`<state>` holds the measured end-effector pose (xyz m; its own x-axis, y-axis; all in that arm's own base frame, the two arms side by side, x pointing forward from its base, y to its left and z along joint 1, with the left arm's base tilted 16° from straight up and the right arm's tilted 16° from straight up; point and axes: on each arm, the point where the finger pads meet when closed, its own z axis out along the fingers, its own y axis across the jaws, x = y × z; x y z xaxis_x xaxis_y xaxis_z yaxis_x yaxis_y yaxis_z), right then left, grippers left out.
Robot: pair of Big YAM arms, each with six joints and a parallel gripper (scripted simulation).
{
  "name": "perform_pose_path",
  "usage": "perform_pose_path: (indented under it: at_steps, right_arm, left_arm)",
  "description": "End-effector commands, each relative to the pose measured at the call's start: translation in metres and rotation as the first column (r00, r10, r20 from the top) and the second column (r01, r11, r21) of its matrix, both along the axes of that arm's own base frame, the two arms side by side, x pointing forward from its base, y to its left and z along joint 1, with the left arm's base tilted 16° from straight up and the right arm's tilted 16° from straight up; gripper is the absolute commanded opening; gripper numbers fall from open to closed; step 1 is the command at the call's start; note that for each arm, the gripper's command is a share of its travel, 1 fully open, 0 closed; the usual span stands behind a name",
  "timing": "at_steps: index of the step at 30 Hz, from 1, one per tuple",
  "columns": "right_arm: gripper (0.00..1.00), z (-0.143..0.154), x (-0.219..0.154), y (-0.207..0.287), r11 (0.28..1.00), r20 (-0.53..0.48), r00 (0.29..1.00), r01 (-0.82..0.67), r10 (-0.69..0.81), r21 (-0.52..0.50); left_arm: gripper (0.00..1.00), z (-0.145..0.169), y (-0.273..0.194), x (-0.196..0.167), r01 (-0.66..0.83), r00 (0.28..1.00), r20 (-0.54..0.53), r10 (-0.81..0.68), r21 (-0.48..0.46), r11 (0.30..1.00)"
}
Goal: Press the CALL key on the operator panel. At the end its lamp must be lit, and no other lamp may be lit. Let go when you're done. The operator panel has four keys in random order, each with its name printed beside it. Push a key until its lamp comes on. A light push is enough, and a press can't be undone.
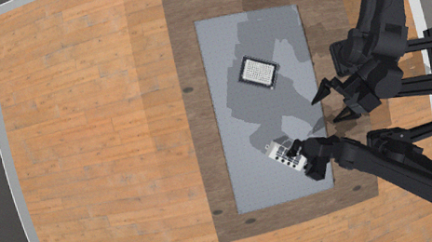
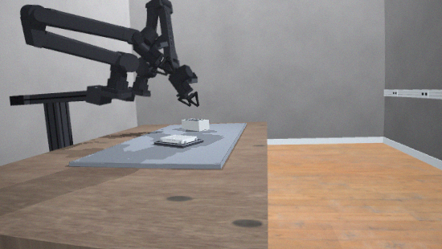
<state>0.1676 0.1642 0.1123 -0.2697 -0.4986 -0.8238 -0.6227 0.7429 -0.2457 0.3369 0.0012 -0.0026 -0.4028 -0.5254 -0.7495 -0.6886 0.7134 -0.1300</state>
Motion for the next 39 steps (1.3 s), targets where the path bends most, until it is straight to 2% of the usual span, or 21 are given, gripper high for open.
perform_pose_path:
  at_steps: [1, 15, 17, 19, 23, 26, 31, 34, 36, 39]
  right_arm:
    - [1.0, 0.042, -0.015, 0.007, 0.996, 0.011, 1.0, -0.002, 0.001, 0.089]
    - [1.0, 0.053, -0.064, 0.021, 0.979, 0.092, 0.983, -0.171, 0.161, 0.113]
    - [1.0, 0.056, -0.07, 0.021, 0.973, 0.106, 0.978, -0.194, 0.182, 0.121]
    - [1.0, 0.056, -0.07, 0.021, 0.973, 0.106, 0.978, -0.194, 0.182, 0.121]
    - [1.0, 0.066, -0.081, 0.021, 0.96, 0.131, 0.967, -0.235, 0.217, 0.151]
    - [1.0, 0.074, -0.086, 0.02, 0.953, 0.143, 0.962, -0.254, 0.231, 0.167]
    - [1.0, 0.083, -0.09, 0.018, 0.945, 0.149, 0.959, -0.267, 0.241, 0.188]
    - [1.0, 0.084, -0.09, 0.018, 0.945, 0.149, 0.959, -0.267, 0.241, 0.189]
    - [1.0, 0.084, -0.09, 0.018, 0.945, 0.149, 0.959, -0.267, 0.241, 0.189]
    - [1.0, 0.084, -0.09, 0.018, 0.945, 0.149, 0.959, -0.267, 0.241, 0.189]
  left_arm:
    - [1.0, -0.004, -0.003, -0.002, -0.002, 1.0, 0.011, 0.003, -0.003, 1.0]
    - [1.0, -0.006, -0.002, -0.003, -0.005, 1.0, 0.011, 0.005, 0.001, 1.0]
    - [0.77, -0.006, 0.001, -0.003, 0.014, 1.0, -0.01, -0.013, 0.025, 1.0]
    - [0.77, -0.006, 0.001, -0.003, 0.014, 1.0, -0.01, -0.013, 0.025, 1.0]
    - [0.32, 0.001, 0.004, 0.002, 0.15, 0.986, -0.085, -0.142, 0.099, 0.984]
    - [0.0, -0.003, 0.004, 0.001, 0.323, 0.933, -0.211, -0.292, 0.131, 0.937]
    - [0.0, -0.005, -0.001, 0.011, 0.548, 0.802, -0.352, -0.482, 0.115, 0.828]
    - [0.0, -0.008, -0.003, 0.012, 0.66, 0.701, -0.431, -0.568, 0.091, 0.745]
    - [0.0, -0.008, -0.003, 0.012, 0.66, 0.701, -0.431, -0.568, 0.091, 0.745]
    - [0.0, -0.016, -0.004, 0.011, 0.763, 0.57, -0.519, -0.637, 0.049, 0.644]
